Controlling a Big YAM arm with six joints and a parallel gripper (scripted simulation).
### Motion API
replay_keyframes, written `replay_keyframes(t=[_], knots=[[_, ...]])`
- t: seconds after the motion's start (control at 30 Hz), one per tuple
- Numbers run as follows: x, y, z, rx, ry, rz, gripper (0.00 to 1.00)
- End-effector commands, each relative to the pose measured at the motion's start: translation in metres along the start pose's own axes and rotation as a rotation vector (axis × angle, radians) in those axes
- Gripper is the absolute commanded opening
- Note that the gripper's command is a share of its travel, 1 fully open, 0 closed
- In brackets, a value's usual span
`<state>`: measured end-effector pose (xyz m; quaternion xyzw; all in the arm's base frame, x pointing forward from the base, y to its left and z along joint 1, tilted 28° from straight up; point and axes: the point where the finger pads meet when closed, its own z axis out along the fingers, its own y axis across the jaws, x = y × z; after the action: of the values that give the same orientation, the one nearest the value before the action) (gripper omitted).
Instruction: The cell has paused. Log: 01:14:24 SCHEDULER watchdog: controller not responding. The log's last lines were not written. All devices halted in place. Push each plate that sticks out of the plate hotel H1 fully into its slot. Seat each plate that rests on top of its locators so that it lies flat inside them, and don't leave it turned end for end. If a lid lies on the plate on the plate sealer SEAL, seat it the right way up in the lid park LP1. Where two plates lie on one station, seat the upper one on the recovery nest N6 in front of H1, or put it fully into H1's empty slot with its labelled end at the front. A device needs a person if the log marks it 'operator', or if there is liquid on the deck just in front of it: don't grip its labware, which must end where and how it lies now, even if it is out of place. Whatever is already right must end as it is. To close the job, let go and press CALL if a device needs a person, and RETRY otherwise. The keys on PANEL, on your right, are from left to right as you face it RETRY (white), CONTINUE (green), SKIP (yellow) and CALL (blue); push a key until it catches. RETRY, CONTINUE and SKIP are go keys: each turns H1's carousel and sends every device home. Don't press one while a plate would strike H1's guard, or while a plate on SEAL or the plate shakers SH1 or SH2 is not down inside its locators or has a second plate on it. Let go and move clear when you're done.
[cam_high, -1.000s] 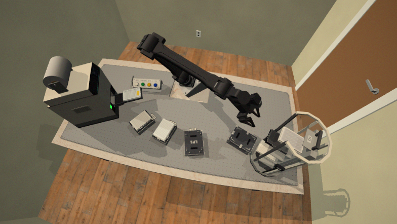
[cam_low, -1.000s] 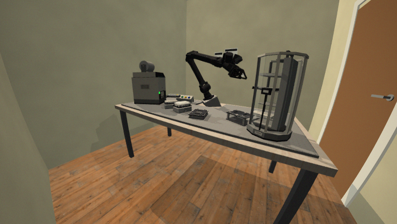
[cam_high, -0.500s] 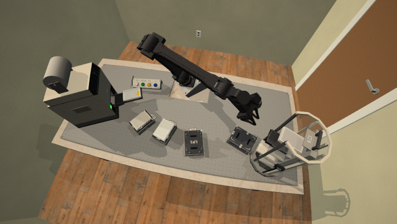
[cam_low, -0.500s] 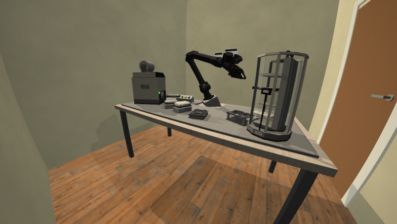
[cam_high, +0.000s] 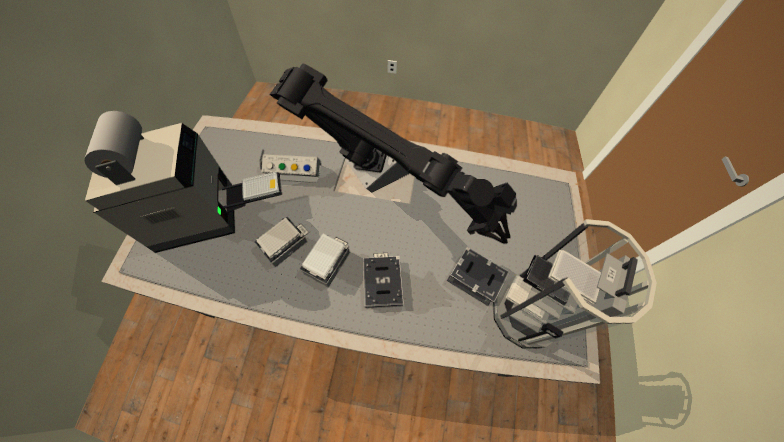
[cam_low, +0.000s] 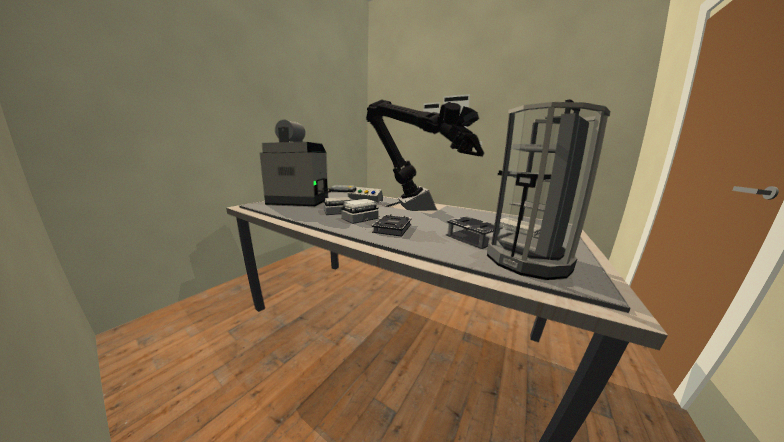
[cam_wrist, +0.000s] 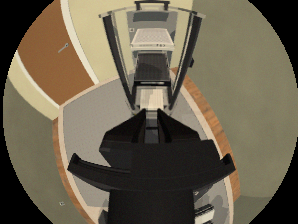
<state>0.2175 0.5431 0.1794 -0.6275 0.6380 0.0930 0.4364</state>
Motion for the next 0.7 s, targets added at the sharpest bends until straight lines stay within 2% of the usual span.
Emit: replay_keyframes(t=[0.0, 0.07, 0.17, 0.23, 0.3, 0.47, 0.67], knots=[[0.007, -0.007, 0.012, 0.011, -0.002, 0.000, 0.14], [0.005, -0.010, 0.021, 0.015, -0.012, 0.002, 0.10], [-0.015, -0.022, 0.032, 0.034, -0.053, 0.011, 0.04], [-0.012, -0.023, 0.042, 0.035, -0.054, 0.010, 0.00], [-0.012, -0.023, 0.042, 0.035, -0.054, 0.010, 0.00], [-0.002, -0.023, 0.065, 0.035, -0.052, 0.009, 0.00], [-0.002, -0.023, 0.065, 0.036, -0.052, 0.017, 0.00]])
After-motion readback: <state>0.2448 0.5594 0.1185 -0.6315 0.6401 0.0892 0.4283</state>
